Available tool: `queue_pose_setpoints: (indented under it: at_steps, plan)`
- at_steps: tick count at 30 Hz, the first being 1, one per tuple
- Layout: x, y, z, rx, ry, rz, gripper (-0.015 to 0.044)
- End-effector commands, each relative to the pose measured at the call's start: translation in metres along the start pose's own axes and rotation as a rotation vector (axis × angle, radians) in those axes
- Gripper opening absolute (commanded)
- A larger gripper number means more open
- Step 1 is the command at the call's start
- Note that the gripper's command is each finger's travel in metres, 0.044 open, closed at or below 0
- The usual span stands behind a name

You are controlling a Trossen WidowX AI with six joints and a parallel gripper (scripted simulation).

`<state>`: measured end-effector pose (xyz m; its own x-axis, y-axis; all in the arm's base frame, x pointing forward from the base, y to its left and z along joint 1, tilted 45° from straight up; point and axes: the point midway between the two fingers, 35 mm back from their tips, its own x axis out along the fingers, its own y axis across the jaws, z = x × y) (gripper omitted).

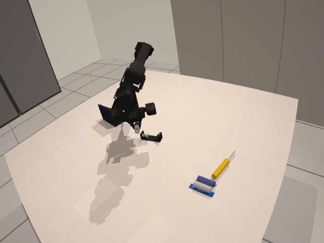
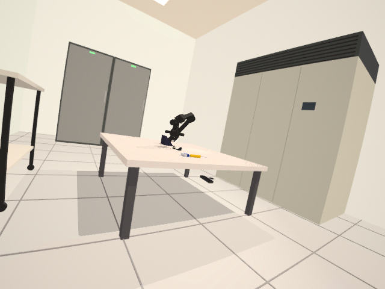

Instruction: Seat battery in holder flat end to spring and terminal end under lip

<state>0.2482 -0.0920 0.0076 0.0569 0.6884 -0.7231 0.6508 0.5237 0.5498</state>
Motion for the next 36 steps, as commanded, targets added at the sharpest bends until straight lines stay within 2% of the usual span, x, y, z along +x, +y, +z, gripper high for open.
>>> queue_pose_setpoints:
  at_steps: [1, 17, 26, 36]
  plan:
    - [-0.005, 0.013, 0.001, -0.245, -0.007, 0.003, 0.0068]
    - [-0.013, 0.053, 0.002, -1.081, -0.01, 0.006, 0.0068]
    - [-0.013, 0.053, 0.002, -1.081, -0.012, 0.005, 0.0068]
    - [0.007, 0.056, 0.007, -1.071, -0.126, 0.059, 0.0068]
